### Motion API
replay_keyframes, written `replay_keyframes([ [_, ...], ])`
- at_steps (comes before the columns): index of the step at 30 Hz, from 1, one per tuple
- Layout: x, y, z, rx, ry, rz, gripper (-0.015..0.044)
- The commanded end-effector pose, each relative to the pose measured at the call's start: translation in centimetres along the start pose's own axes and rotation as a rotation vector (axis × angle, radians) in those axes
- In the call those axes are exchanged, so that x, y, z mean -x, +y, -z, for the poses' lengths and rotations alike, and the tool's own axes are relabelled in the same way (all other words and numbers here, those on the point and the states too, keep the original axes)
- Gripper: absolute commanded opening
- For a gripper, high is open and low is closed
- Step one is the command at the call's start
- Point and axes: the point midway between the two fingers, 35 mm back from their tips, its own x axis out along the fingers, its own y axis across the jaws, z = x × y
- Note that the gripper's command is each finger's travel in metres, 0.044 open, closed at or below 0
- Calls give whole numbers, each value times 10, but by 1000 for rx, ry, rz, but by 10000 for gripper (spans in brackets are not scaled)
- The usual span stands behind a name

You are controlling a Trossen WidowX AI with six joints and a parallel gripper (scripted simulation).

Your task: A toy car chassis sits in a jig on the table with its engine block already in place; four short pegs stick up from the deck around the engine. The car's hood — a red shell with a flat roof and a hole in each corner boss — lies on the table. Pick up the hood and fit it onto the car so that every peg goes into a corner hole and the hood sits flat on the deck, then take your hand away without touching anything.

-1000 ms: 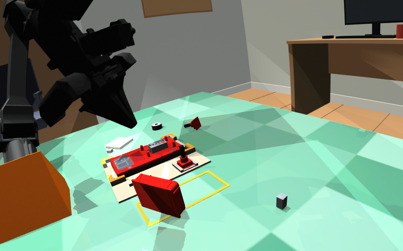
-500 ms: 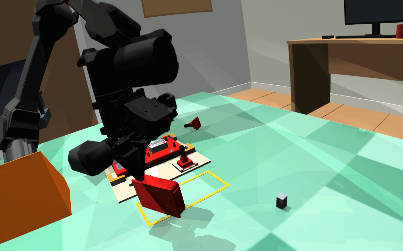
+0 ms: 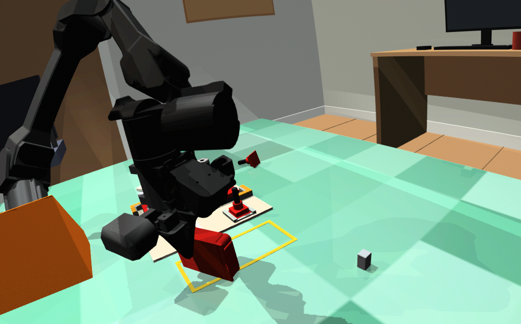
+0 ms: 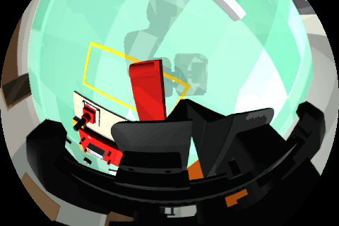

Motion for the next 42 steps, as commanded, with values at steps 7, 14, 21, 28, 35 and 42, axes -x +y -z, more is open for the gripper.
replay_keyframes([
  [7, 0, 9, -1, -2, -2, -2, 0],
  [14, 0, 16, -2, -2, -3, -2, 0],
  [21, 0, 23, -3, -2, -3, -2, 0],
  [28, 0, 29, -3, -2, -3, -3, 0],
  [35, 0, 36, -3, -2, -3, -3, 0],
  [42, 0, 43, -3, -1, -3, -3, 0],
])
